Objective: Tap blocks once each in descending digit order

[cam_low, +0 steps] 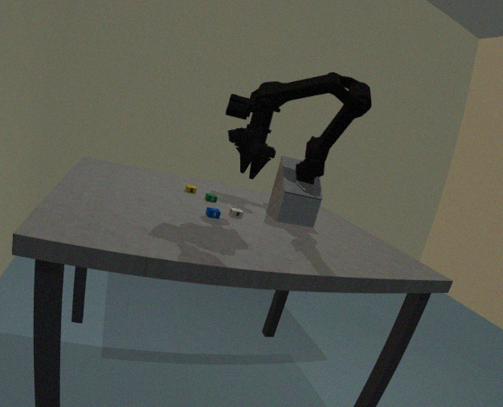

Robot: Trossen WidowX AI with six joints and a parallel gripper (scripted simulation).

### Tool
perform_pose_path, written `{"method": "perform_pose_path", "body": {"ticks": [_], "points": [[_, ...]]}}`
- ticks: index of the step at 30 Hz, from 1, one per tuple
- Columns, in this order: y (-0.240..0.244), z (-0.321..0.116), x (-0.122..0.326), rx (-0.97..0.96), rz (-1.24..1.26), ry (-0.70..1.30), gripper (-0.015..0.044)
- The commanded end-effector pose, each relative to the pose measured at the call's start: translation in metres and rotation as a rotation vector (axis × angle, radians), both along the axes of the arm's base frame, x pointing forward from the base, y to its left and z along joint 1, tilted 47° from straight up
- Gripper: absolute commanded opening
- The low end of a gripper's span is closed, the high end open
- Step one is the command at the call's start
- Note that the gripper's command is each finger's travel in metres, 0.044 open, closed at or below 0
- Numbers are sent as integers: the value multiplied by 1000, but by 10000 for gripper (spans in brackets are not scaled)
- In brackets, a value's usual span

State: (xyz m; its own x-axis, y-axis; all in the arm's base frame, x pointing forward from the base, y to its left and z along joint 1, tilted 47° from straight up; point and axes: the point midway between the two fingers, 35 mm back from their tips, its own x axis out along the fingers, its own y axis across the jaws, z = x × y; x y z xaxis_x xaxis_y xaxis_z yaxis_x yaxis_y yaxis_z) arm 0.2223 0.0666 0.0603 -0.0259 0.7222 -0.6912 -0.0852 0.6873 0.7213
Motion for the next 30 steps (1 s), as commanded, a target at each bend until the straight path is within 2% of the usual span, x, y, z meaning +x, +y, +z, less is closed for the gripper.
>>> {"method": "perform_pose_path", "body": {"ticks": [1,6,13,30], "points": [[1,1,0,5,-3,2,400],[2,3,7,5,-4,2,400],[24,24,73,7,-3,-2,400],[25,25,74,7,-3,-2,400]]}}
